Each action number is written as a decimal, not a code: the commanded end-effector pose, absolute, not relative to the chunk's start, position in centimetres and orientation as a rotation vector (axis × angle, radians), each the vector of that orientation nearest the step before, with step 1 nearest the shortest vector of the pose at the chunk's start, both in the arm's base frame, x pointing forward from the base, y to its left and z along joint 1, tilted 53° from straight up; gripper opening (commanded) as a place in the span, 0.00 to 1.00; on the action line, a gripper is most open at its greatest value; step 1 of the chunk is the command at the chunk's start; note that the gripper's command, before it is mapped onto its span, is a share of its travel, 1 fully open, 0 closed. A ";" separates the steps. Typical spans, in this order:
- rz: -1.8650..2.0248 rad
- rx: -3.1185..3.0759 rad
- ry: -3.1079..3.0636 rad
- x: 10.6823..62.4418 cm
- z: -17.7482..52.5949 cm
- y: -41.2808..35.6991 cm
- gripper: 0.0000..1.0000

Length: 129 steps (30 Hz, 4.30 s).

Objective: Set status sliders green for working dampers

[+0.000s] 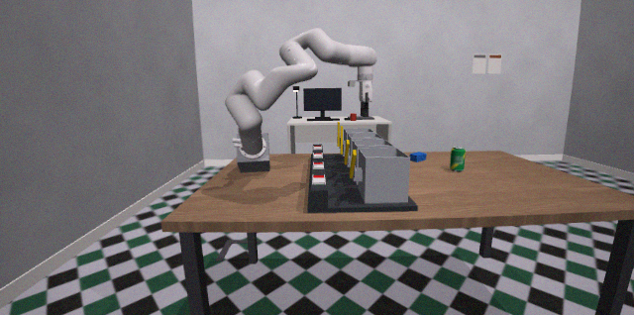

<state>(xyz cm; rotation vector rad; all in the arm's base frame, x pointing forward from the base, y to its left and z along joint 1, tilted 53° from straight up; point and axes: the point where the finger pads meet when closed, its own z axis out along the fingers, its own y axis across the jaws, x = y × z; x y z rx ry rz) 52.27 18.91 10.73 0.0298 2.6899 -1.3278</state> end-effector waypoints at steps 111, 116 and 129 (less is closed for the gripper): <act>-1.322 0.029 2.688 54.3 -6.9 25.9 0.39; -1.322 0.029 2.688 54.3 -6.9 25.9 0.39; -1.322 0.029 2.688 54.3 -6.9 25.9 0.39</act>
